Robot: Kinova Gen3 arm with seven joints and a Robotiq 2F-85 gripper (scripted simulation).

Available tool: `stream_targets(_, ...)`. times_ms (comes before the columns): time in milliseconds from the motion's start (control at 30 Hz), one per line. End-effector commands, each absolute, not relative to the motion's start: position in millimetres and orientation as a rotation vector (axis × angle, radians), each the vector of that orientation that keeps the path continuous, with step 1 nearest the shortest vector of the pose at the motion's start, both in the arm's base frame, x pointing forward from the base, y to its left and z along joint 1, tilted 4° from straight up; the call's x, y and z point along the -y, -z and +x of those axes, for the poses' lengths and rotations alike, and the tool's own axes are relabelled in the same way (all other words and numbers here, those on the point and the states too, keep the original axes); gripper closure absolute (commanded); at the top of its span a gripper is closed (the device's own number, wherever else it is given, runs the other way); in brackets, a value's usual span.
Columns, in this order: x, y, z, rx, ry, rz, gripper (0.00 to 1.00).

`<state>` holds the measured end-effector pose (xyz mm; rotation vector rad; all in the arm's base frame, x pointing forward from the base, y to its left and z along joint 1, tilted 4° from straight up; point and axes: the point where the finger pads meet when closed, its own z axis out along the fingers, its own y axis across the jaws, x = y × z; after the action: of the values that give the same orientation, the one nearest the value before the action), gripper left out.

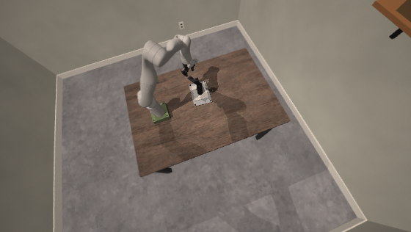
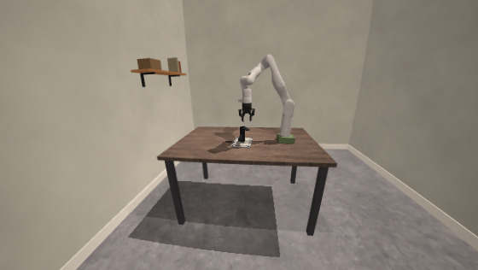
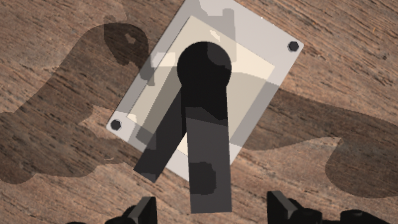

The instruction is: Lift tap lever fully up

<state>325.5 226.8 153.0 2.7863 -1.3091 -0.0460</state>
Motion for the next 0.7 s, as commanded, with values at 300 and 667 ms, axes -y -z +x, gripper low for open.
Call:
stream_targets(300,-226.7,-134.1,323.4,1.306,0.049,2.786,0.26)
stream_targets(667,-226.5,-118.7,322.4,1.306,0.049,2.786,0.26)
